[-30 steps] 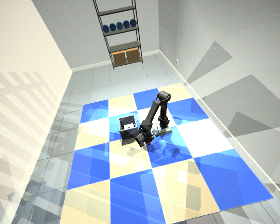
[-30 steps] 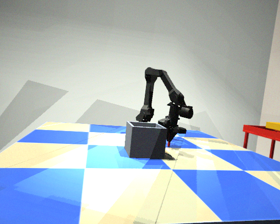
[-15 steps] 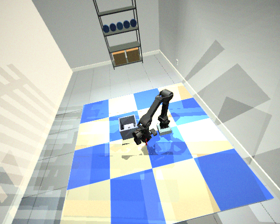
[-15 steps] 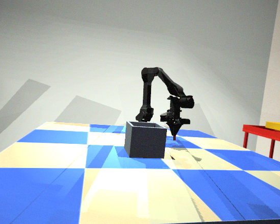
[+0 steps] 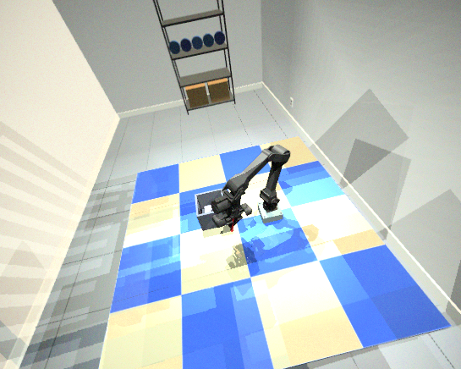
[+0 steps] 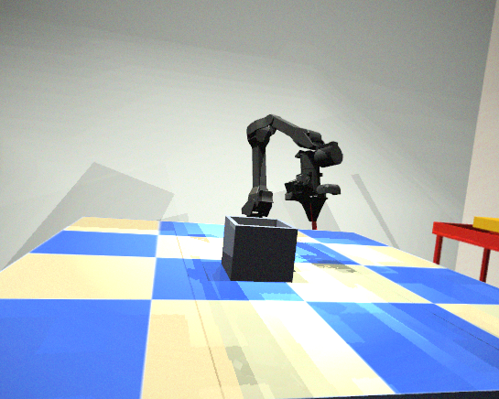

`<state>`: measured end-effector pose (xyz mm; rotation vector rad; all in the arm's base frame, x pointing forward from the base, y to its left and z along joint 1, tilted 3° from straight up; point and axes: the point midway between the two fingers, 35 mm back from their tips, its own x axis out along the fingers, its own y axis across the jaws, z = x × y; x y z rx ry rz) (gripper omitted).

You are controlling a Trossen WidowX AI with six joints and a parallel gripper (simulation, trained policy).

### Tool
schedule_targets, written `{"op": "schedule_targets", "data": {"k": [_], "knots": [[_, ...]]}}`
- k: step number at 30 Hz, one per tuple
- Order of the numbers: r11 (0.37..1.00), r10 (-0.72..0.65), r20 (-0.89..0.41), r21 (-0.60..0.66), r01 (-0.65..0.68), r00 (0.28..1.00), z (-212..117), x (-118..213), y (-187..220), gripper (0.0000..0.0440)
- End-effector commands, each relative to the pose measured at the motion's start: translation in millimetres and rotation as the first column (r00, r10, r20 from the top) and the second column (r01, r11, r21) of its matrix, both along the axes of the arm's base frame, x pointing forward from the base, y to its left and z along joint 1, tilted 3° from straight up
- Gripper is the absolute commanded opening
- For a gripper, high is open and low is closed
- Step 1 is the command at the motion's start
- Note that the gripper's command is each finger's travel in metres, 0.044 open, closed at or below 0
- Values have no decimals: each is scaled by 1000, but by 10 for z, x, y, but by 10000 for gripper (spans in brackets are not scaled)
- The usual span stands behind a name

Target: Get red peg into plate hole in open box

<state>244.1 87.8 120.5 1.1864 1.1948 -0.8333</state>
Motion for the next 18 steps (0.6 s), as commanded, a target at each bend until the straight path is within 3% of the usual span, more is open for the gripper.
{"op": "schedule_targets", "data": {"k": [1,18], "knots": [[1000,0,36,-12,0,999,159,60,-91,0],[993,-47,61,-107,53,997,430,198,-706,0]]}}
